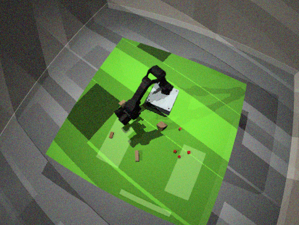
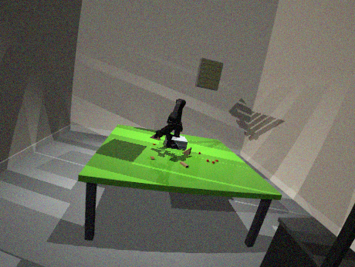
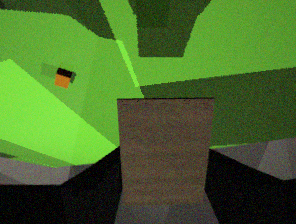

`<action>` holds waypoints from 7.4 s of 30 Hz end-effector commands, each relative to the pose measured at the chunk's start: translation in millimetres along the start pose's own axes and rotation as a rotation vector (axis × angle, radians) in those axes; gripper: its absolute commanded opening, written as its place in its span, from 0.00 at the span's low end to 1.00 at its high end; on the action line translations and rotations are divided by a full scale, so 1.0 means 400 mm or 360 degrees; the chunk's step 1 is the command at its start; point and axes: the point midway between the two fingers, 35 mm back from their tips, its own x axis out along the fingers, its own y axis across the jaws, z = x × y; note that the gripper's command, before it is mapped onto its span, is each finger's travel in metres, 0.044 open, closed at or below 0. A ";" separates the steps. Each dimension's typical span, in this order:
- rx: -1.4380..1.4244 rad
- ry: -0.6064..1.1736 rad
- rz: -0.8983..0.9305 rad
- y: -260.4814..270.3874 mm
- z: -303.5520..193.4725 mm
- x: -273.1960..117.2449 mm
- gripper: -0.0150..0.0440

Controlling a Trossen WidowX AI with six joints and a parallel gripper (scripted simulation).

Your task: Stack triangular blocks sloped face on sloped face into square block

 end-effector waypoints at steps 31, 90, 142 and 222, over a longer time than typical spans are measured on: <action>0.0029 -0.1230 -0.0004 0.000 -0.059 0.021 0.25; 0.0023 -0.1258 0.0012 0.335 0.200 -0.426 0.25; 0.0028 -0.1267 0.0012 0.330 0.467 -0.335 0.25; 0.0025 -0.1266 0.0010 0.332 0.523 -0.310 0.48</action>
